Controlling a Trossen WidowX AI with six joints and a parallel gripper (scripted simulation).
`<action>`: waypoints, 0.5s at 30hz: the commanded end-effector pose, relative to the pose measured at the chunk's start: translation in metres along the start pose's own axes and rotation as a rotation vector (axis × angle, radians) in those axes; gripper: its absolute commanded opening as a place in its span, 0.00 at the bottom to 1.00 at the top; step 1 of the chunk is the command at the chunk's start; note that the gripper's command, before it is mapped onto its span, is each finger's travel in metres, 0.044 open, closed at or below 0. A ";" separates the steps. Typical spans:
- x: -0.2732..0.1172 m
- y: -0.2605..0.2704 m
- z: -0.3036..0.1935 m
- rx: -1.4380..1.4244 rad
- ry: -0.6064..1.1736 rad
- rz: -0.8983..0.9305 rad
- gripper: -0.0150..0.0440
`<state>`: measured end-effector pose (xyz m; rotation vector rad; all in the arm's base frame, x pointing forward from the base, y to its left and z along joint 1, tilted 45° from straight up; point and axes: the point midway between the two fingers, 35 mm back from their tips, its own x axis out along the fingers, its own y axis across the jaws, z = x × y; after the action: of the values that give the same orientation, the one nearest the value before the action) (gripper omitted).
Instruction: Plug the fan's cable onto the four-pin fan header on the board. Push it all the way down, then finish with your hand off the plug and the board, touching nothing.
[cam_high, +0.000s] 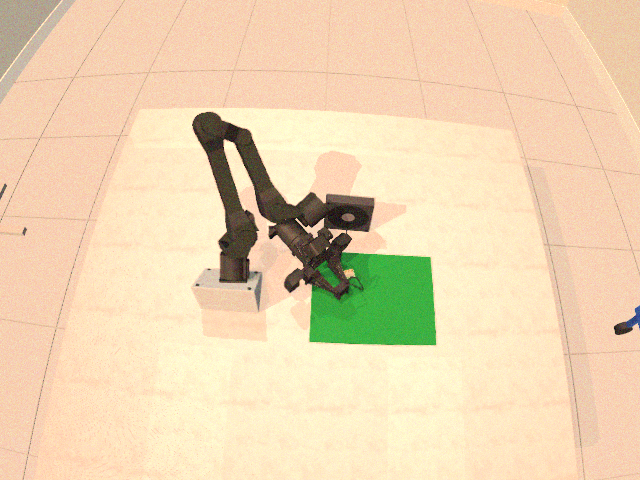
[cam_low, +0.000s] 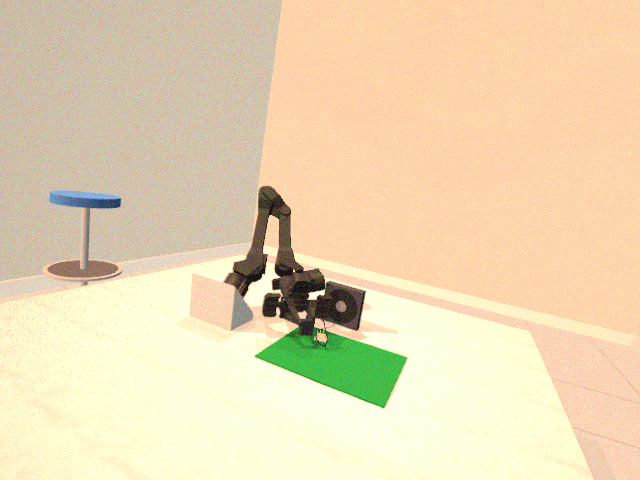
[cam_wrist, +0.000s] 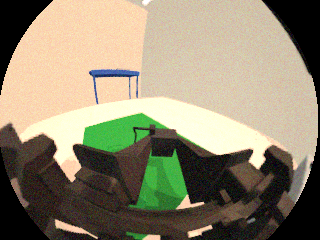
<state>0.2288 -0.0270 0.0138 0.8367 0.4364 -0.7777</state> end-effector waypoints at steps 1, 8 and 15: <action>0.001 0.000 -0.002 0.004 -0.007 -0.001 0.25; 0.002 0.000 -0.009 0.004 -0.007 -0.001 0.25; 0.003 0.000 -0.015 0.004 -0.007 -0.001 0.25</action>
<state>0.2291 -0.0175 0.0032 0.8353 0.4388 -0.7793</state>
